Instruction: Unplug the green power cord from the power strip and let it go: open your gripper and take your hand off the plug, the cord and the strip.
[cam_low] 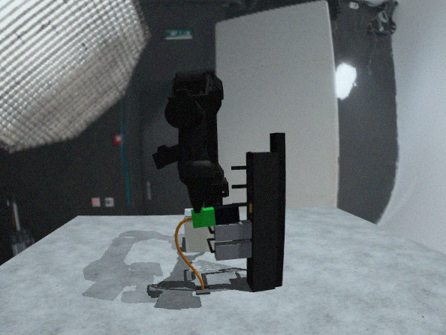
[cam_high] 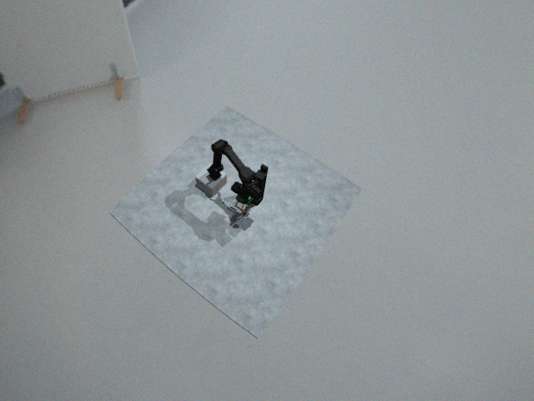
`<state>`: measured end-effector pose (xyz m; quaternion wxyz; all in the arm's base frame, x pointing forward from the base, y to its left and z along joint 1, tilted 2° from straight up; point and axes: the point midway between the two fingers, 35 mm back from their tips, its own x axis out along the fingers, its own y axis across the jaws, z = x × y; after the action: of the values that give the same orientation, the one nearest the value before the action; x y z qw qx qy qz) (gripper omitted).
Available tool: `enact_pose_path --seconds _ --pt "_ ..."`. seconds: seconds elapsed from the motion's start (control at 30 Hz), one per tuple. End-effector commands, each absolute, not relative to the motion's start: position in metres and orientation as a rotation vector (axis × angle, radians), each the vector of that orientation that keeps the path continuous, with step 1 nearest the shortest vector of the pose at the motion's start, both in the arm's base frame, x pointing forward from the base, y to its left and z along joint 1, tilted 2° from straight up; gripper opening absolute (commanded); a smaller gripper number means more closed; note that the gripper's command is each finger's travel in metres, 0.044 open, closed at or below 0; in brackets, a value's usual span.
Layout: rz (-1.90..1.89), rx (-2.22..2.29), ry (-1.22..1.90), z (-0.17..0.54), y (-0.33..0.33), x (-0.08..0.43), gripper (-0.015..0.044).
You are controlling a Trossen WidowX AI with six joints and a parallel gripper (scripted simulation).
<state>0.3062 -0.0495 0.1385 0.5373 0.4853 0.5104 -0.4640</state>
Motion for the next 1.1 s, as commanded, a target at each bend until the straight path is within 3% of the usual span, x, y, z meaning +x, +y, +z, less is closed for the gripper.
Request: enact_pose_path --seconds 0.0,0.13,1.07 --pt "-1.107 1.157 1.207 0.145 -0.075 0.310 0.0440" --pt "-1.108 1.155 1.205 0.151 -0.105 0.311 0.0440" --pt "-1.108 1.155 1.205 0.151 -0.105 0.311 0.0440"
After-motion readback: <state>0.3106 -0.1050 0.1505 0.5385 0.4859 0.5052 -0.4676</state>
